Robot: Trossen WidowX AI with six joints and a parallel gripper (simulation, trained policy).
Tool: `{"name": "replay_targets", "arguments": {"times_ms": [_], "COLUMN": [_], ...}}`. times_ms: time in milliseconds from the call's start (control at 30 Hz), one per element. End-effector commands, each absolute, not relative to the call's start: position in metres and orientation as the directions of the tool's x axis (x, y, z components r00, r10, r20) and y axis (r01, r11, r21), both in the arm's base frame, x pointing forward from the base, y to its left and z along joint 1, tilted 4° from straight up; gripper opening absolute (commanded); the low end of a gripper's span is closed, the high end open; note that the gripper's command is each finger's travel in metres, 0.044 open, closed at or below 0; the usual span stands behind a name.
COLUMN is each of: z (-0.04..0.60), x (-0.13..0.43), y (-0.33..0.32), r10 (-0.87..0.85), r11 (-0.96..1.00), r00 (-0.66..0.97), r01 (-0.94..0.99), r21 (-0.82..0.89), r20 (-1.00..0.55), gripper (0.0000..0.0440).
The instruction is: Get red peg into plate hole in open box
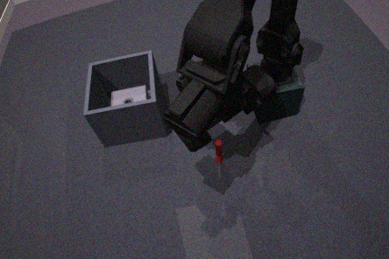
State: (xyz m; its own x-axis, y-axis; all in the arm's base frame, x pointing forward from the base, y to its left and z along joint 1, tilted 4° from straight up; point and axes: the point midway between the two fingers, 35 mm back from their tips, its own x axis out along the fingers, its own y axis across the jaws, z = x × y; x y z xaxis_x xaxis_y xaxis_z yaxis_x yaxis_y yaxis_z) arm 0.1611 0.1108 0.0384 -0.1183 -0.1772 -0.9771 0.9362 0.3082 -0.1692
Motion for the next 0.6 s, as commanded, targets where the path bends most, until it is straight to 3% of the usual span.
{"name": "replay_targets", "arguments": {"times_ms": [0, 567], "z": [0.029, -0.023], "x": [0.161, 0.161], "y": [0.108, 0.1], "r10": [-0.197, -0.23], "r11": [0.298, 0.253], "r00": [-0.12, -0.096], "r01": [0.938, 0.955], "r21": [-0.176, -0.154], "r20": [-0.973, -0.969], "gripper": [0.0437, 0.0423]}}
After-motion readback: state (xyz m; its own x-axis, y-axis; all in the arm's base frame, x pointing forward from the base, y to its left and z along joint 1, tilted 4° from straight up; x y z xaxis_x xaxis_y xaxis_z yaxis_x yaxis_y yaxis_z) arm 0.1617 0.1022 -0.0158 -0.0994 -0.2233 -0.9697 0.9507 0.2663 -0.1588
